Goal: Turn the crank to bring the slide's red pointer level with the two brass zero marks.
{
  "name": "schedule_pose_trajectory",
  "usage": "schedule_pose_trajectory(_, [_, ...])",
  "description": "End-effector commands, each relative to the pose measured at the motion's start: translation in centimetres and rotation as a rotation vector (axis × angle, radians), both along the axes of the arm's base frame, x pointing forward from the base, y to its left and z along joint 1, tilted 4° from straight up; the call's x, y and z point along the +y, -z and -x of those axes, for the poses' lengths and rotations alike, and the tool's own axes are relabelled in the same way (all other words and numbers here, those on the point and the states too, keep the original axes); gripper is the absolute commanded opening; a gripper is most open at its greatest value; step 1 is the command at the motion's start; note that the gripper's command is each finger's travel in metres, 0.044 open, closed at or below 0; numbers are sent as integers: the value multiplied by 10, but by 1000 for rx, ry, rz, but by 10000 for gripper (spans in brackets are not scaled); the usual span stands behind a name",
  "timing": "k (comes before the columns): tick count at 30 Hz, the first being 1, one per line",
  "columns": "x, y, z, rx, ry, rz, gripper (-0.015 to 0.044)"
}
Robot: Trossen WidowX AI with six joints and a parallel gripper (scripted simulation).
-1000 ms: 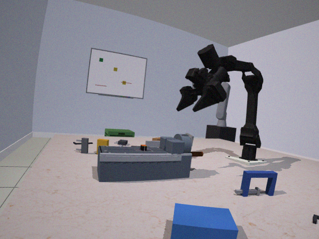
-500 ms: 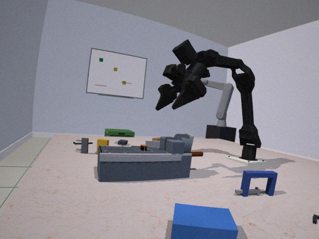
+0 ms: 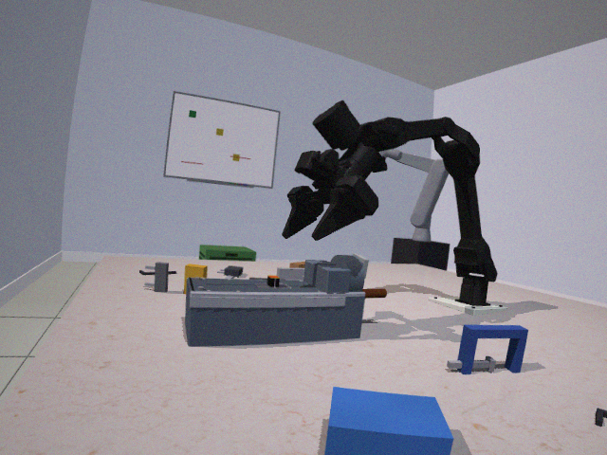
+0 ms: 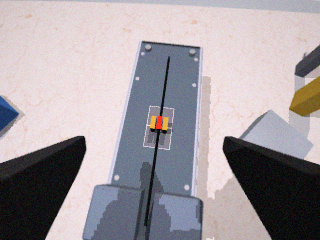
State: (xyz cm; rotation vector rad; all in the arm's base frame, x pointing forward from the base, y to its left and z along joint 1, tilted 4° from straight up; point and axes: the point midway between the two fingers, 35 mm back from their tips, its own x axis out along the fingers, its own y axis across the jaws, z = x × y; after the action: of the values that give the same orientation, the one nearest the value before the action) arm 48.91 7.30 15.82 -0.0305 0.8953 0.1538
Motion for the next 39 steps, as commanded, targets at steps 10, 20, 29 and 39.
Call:
schedule_pose_trajectory(10, [-1,19,2,-1,-6,-1,440])
schedule_pose_trajectory(20, [-1,19,2,-1,-6,-1,440])
schedule_pose_trajectory(29, [-1,19,2,-1,-6,-1,282])
schedule_pose_trajectory(39, [-1,19,2,-1,-6,-1,20])
